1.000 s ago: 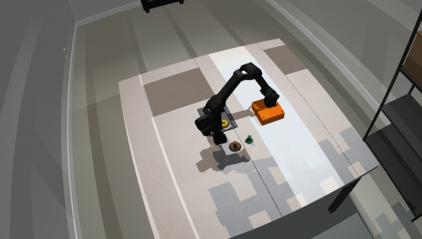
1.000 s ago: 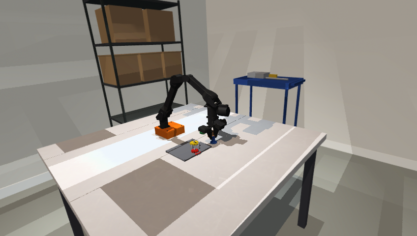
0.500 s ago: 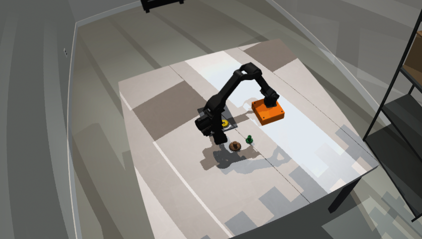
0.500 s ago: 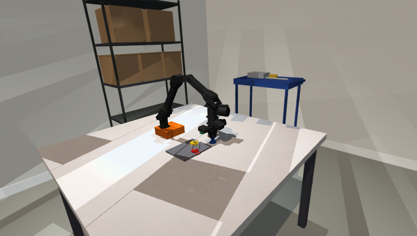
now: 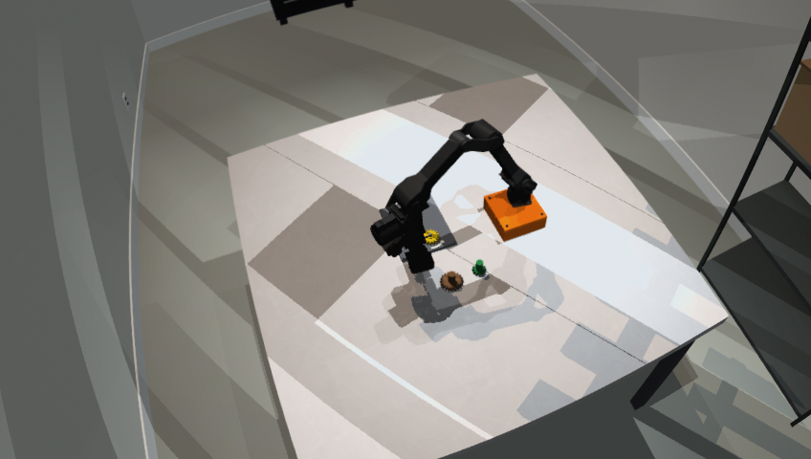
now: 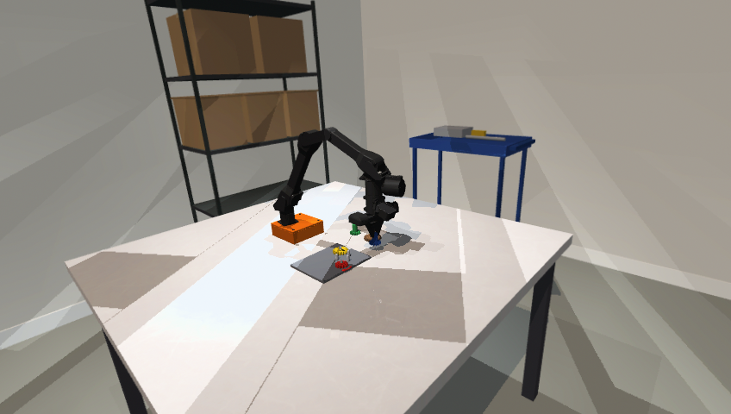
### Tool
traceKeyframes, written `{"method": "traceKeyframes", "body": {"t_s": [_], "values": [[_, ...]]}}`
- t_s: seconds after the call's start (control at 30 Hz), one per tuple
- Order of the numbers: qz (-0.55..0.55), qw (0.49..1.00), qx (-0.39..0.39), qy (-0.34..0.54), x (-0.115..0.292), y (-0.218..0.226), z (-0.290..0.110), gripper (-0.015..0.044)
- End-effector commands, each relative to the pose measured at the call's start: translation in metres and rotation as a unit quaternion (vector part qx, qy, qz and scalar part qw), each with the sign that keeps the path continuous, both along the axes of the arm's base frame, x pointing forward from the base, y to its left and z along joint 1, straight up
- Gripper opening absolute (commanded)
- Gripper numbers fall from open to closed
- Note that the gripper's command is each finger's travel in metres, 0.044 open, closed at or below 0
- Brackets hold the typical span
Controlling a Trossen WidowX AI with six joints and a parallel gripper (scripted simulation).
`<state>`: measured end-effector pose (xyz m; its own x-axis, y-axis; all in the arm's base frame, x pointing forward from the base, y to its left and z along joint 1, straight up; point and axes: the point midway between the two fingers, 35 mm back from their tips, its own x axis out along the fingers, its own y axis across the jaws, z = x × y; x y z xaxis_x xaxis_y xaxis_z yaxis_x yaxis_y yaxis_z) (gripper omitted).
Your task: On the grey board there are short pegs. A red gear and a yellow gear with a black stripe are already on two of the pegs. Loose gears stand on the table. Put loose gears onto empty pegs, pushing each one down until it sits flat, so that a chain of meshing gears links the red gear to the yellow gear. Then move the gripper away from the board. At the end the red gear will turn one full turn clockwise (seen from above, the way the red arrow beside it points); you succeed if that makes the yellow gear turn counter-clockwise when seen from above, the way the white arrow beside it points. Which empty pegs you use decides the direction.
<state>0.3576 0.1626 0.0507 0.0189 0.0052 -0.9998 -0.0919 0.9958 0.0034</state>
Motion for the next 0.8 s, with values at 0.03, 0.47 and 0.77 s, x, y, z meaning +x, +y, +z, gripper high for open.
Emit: {"method": "traceKeyframes", "body": {"t_s": [0.03,0.47,0.77], "values": [[-0.001,1.0,0.005,-0.006,0.004,0.003,0.014,0.0],[-0.001,1.0,0.005,-0.006,0.006,0.004,0.042,0.0],[-0.001,1.0,0.005,-0.006,0.007,0.004,0.06,0.0]]}}
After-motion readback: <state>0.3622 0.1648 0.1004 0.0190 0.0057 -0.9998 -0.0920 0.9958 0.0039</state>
